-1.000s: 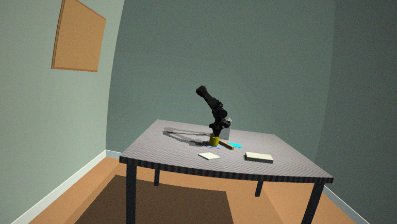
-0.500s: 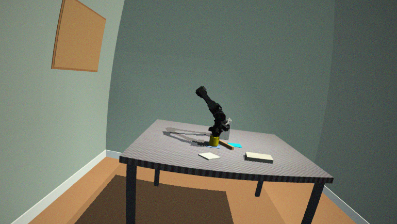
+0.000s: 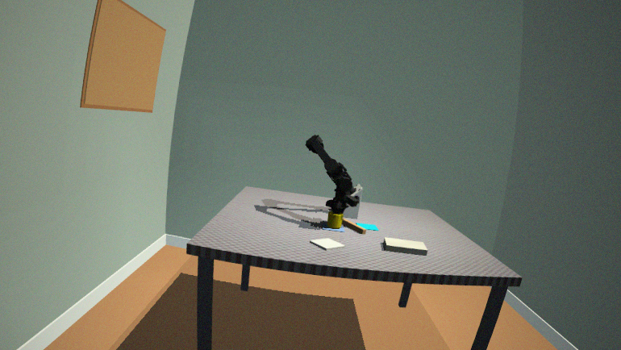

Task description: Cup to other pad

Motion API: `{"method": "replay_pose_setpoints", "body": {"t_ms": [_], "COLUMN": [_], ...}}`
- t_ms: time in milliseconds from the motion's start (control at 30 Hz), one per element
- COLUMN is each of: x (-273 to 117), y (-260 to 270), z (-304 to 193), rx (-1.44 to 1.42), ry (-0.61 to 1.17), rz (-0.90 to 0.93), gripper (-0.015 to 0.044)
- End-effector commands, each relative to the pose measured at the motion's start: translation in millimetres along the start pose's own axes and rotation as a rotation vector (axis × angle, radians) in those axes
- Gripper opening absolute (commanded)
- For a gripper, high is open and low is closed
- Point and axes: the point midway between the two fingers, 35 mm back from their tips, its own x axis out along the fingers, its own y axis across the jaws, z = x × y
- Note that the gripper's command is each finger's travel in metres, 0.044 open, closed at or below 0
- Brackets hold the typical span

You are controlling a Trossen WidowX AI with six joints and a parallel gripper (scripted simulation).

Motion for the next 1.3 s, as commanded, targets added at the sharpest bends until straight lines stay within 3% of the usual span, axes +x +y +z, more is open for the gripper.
{"method": "replay_pose_setpoints", "body": {"t_ms": [0, 467, 1000, 1267], "x": [0, 0, -48, -46], "y": [0, 0, 3, 5], "z": [0, 0, 1, 1], "rx": [0.002, 0.002, -0.005, -0.014], "ry": [0.0, 0.0, 0.002, 0.007], "rz": [0.0, 0.0, 0.0, 0.0], "gripper": [0.01, 0.0, 0.0, 0.0]}}
